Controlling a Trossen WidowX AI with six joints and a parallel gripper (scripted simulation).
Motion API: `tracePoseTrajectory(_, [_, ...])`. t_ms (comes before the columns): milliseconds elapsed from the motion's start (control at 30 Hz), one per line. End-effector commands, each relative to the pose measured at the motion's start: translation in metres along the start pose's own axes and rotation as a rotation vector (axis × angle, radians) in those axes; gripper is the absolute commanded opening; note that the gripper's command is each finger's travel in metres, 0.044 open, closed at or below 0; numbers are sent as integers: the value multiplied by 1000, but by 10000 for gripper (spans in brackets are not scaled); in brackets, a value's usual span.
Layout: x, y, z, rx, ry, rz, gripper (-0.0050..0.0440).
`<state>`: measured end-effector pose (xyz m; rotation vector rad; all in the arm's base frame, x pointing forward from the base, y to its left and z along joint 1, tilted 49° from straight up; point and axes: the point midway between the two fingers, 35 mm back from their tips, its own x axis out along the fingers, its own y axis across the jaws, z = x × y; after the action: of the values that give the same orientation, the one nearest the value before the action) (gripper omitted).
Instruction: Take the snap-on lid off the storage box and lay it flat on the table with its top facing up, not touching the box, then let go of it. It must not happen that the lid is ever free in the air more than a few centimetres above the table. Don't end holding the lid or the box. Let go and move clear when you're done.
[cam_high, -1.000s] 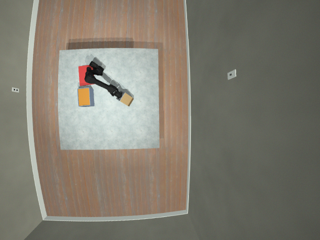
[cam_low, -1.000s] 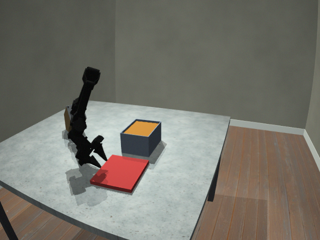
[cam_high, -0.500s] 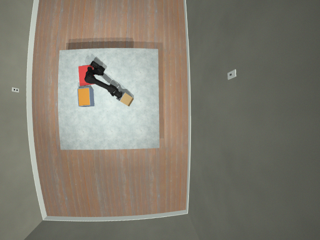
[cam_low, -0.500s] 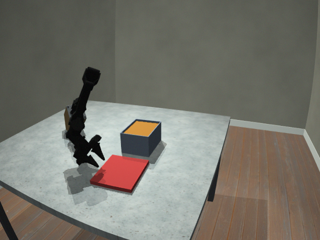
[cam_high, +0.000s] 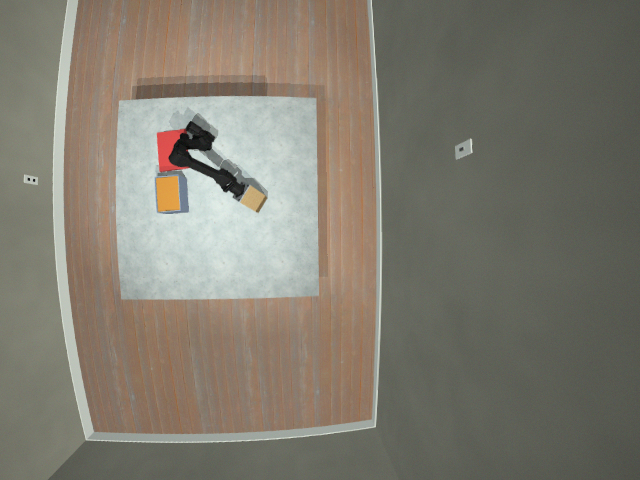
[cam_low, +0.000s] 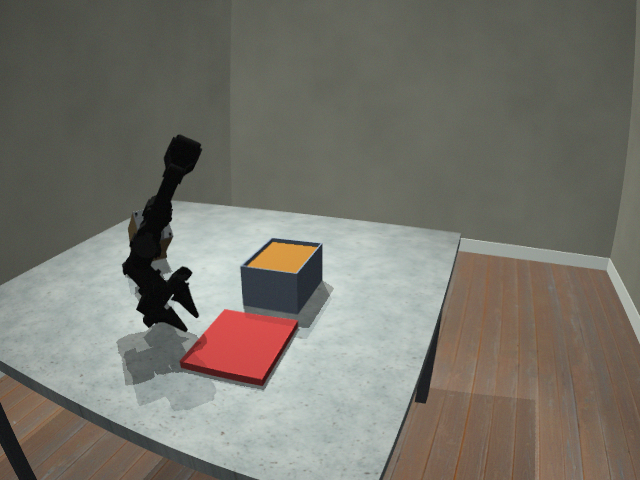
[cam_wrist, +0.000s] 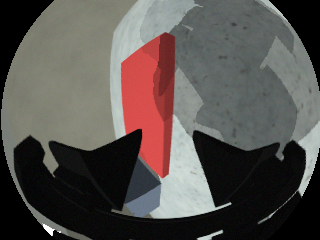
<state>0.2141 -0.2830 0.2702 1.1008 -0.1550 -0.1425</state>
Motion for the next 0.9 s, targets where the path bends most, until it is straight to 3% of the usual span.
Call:
tracePoseTrajectory(0, [-6,-10,-2,17,4,-4,275])
tracePoseTrajectory(400, [-20,-22,-2,17,4,-4,275])
tracePoseTrajectory(867, [-30,-3,0,1,-1,-2,275])
